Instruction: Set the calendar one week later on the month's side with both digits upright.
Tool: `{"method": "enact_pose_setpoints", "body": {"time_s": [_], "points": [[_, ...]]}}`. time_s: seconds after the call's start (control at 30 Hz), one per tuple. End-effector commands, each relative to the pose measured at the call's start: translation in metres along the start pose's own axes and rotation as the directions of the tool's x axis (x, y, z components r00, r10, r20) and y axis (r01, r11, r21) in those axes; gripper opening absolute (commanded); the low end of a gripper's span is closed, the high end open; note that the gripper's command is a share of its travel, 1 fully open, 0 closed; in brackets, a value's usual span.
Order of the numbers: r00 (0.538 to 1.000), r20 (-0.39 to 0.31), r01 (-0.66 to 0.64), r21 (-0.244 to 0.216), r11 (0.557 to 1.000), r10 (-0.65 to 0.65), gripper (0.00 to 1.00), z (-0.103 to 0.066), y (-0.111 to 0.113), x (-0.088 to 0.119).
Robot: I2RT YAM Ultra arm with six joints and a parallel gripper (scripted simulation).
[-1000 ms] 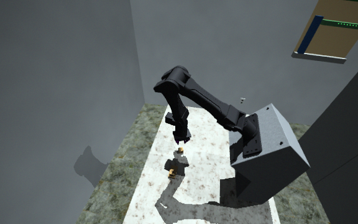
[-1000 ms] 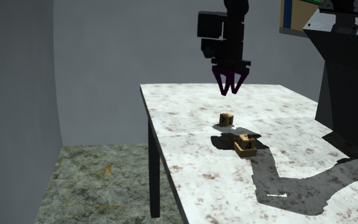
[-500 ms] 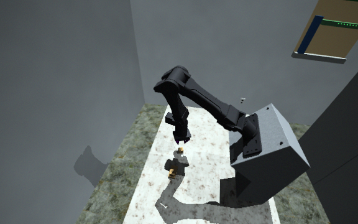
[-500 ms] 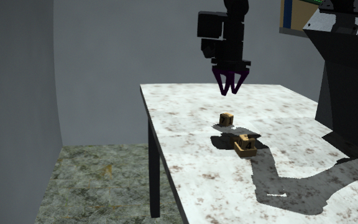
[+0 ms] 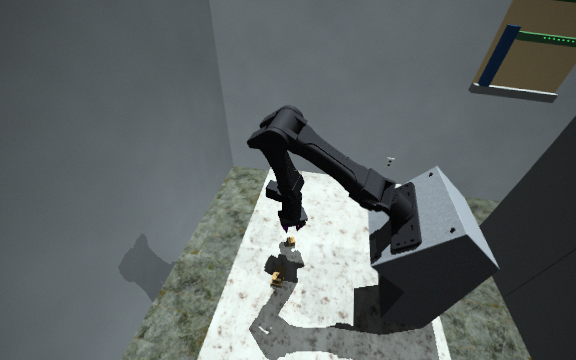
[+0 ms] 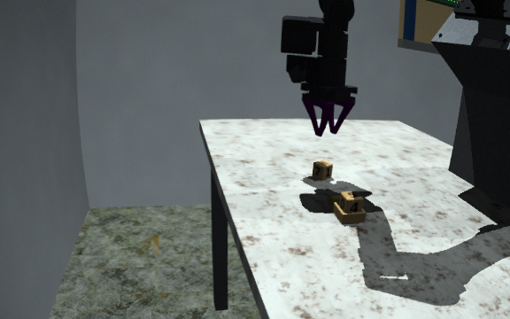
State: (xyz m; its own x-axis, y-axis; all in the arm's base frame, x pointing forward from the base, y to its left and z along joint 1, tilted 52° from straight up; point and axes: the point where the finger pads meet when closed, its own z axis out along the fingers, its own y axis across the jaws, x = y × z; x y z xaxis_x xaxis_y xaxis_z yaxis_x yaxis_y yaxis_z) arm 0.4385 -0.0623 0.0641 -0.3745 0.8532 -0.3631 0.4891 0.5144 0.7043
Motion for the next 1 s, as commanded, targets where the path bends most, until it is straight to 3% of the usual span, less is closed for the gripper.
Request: {"method": "enact_pose_setpoints", "body": {"time_s": [0.0, 0.63, 0.97], "points": [[1.0, 0.01, 0.0, 0.002, 1.0, 0.0, 0.45, -0.001, 0.0, -0.003], [1.0, 0.01, 0.0, 0.002, 1.0, 0.0, 0.45, 0.01, 0.0, -0.003], [1.0, 0.01, 0.0, 0.002, 1.0, 0.0, 0.45, 0.025, 0.0, -0.003]]}}
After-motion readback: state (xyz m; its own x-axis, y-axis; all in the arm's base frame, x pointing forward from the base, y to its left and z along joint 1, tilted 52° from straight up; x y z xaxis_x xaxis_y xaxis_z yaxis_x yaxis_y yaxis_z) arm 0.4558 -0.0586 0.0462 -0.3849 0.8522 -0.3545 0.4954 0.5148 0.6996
